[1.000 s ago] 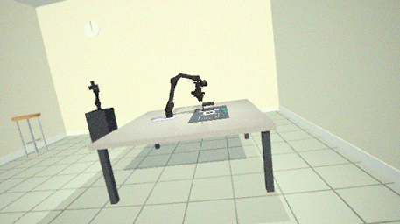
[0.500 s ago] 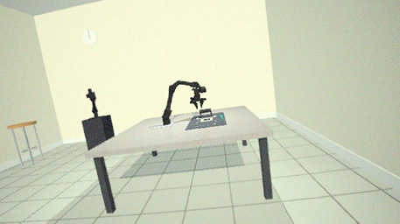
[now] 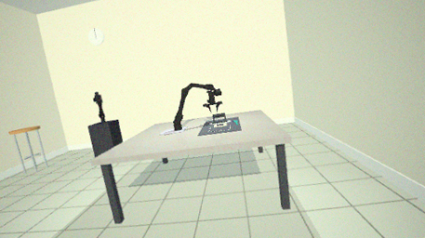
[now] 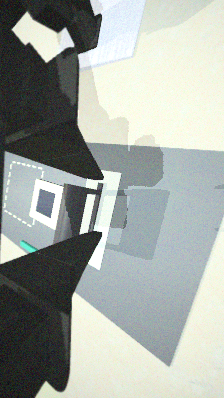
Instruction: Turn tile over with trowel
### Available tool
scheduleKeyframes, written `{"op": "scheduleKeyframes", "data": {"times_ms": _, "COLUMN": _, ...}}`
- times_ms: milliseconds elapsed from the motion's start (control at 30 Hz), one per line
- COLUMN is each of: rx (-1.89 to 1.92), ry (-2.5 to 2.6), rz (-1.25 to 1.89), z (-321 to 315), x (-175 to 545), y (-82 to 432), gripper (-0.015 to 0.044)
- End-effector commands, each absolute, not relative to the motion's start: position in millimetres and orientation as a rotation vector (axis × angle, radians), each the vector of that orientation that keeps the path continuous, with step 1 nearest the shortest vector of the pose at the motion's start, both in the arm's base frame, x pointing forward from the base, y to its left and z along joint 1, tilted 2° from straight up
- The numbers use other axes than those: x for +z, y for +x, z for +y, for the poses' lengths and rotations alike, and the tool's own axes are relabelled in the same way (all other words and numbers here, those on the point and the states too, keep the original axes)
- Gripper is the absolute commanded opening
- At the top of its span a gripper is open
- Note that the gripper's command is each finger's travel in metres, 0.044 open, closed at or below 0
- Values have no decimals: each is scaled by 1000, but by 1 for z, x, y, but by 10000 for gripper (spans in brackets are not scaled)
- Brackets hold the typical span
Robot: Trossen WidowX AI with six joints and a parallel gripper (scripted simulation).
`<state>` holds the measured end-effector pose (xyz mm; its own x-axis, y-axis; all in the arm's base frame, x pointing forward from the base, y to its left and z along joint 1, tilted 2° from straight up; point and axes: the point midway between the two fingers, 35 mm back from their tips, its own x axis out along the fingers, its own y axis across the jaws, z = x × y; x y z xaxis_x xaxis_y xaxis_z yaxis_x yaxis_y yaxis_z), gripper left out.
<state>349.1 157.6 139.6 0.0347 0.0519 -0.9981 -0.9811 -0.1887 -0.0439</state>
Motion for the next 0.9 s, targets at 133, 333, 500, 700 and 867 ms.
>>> {"op": "scheduleKeyframes", "data": {"times_ms": 133, "rx": 1147, "ry": -1121, "rz": 1195, "z": 149, "x": 139, "y": 358, "gripper": 270}}
{"op": "scheduleKeyframes", "data": {"times_ms": 333, "rx": 997, "ry": -963, "rz": 1283, "z": 143, "x": 141, "y": 363, "gripper": 270}}
{"op": "scheduleKeyframes", "data": {"times_ms": 500, "rx": 870, "ry": -831, "rz": 1346, "z": 137, "x": 142, "y": 368, "gripper": 270}}
{"op": "scheduleKeyframes", "data": {"times_ms": 700, "rx": 715, "ry": -670, "rz": 1410, "z": 130, "x": 144, "y": 373, "gripper": 270}}
{"op": "scheduleKeyframes", "data": {"times_ms": 867, "rx": 585, "ry": -535, "rz": 1454, "z": 124, "x": 145, "y": 377, "gripper": 270}}
